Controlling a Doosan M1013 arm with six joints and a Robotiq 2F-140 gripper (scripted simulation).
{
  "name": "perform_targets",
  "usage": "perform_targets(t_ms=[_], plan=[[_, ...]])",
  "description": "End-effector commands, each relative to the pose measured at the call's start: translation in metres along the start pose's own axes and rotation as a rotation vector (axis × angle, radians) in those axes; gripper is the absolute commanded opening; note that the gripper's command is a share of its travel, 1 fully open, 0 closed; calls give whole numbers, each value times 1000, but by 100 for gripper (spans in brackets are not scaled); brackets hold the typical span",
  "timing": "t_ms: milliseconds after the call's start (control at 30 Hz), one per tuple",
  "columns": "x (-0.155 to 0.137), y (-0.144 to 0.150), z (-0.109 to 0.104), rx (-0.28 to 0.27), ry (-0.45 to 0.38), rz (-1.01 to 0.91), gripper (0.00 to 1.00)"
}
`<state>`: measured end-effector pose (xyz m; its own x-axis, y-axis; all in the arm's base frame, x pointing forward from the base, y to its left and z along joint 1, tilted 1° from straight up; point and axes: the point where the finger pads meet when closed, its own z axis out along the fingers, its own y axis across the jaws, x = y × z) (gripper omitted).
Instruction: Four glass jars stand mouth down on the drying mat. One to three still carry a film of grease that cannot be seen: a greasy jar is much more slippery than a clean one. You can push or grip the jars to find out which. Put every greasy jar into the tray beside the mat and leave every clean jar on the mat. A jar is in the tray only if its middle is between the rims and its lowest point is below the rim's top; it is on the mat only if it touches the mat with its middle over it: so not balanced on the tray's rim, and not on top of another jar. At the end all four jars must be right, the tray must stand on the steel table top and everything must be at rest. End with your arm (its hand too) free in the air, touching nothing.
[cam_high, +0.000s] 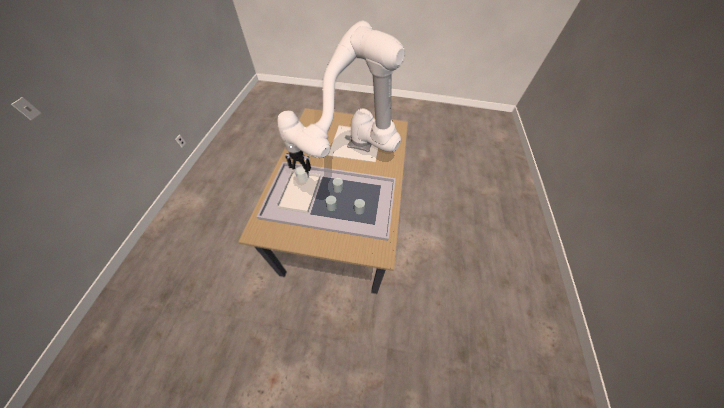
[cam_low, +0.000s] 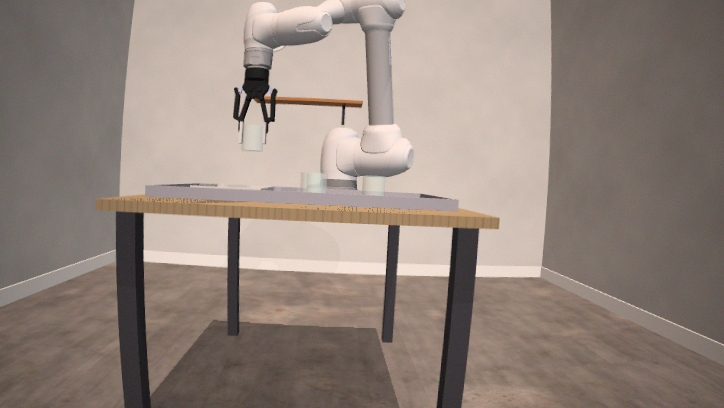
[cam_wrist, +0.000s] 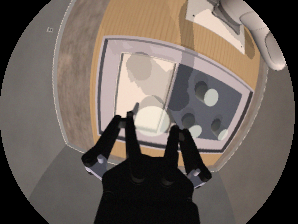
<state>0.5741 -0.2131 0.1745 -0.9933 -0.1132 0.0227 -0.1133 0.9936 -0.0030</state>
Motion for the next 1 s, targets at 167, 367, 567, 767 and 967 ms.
perform_targets(t_ms=[167,367,567,767,967], plan=[[-4,-23,0,0,0,0,0],[-7,-36,0,0,0,0,0],[-8,-43,3,0,0,0,0],[-8,-43,18,0,0,0,0],[-8,-43,29,0,0,0,0]])
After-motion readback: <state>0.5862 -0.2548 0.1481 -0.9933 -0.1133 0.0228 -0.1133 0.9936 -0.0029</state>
